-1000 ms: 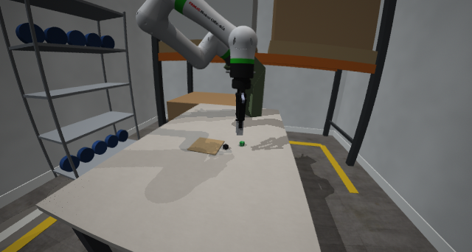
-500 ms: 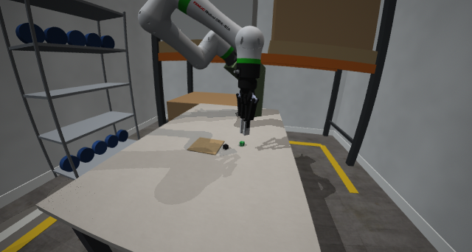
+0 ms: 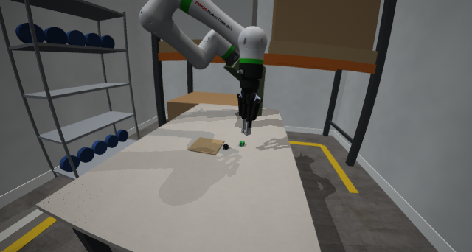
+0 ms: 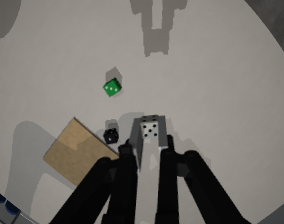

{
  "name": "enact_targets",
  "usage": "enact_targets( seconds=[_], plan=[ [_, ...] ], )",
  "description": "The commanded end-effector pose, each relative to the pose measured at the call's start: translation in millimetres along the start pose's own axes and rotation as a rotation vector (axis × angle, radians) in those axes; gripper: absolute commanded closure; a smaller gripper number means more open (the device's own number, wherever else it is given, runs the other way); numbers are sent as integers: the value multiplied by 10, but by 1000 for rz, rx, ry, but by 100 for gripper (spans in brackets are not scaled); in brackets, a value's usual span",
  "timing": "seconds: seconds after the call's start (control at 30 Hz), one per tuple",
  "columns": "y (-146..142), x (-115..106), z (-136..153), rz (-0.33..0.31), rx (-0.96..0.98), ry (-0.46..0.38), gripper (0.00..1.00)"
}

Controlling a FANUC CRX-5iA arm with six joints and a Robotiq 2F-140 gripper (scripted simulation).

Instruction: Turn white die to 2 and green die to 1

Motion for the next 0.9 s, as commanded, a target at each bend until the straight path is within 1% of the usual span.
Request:
enact_targets(
  seconds=[0.0,0.03,0.1,0.13,0.17,0.23,0.6,0.67,0.7,0.73,0.87],
  plan=[
    [12,13,-58,-24,0,-93,91],
    [28,16,-89,-34,1,-148,91],
    [28,16,-89,-34,1,-148,91],
    [58,14,-125,-41,2,-218,91],
    [64,22,-147,-50,2,-257,91],
    [75,26,-169,-57,3,-296,91],
    [99,119,-352,-138,1,-597,91],
    [99,119,-352,-138,1,-597,91],
    [102,125,-367,-143,0,-619,91],
    [108,155,-408,-164,0,-693,91],
    [118,195,-458,-190,1,-788,91]
  ],
)
Point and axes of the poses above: the point where the finger pads meet when closed, its own x axis out along the fingers, its own y axis across the jaws, z = x × y, the point moved 4 cm from there along -x, back along the fingers, and after that the axes turned 14 degrees about -x, right-handed, at the moved point
